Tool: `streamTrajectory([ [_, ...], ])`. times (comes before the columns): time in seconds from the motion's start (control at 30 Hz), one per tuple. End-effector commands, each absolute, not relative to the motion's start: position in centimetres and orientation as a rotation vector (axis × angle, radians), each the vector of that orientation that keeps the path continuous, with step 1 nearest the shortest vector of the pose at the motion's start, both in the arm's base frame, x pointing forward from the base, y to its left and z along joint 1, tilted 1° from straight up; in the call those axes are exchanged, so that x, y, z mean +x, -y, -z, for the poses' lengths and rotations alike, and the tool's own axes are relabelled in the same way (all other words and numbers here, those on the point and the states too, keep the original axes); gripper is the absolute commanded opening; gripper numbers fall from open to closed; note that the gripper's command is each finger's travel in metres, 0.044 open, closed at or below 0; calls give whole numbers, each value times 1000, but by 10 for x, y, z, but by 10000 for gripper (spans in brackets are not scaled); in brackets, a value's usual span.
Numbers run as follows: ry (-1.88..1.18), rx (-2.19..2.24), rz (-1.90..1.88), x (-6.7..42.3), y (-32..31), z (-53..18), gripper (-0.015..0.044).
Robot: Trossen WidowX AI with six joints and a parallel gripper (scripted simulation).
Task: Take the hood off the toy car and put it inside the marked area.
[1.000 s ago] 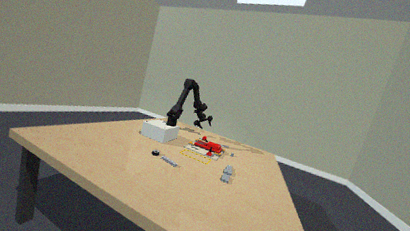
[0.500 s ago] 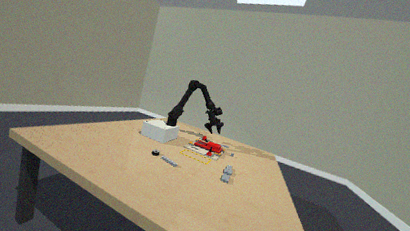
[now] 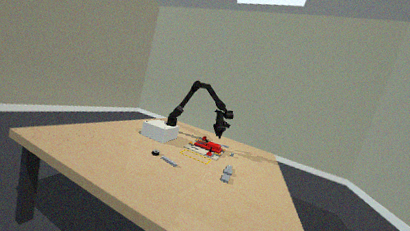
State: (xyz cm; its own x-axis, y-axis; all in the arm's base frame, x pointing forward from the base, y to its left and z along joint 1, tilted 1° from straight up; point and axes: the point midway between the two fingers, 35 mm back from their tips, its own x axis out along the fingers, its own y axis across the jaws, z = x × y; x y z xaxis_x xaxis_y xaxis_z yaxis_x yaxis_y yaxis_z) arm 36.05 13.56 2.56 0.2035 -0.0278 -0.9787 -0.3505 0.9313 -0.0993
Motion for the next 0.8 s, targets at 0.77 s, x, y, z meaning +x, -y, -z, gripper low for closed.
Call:
streamTrajectory([
  [0.77,-1552,59,66,361,-51,-38,440],
])
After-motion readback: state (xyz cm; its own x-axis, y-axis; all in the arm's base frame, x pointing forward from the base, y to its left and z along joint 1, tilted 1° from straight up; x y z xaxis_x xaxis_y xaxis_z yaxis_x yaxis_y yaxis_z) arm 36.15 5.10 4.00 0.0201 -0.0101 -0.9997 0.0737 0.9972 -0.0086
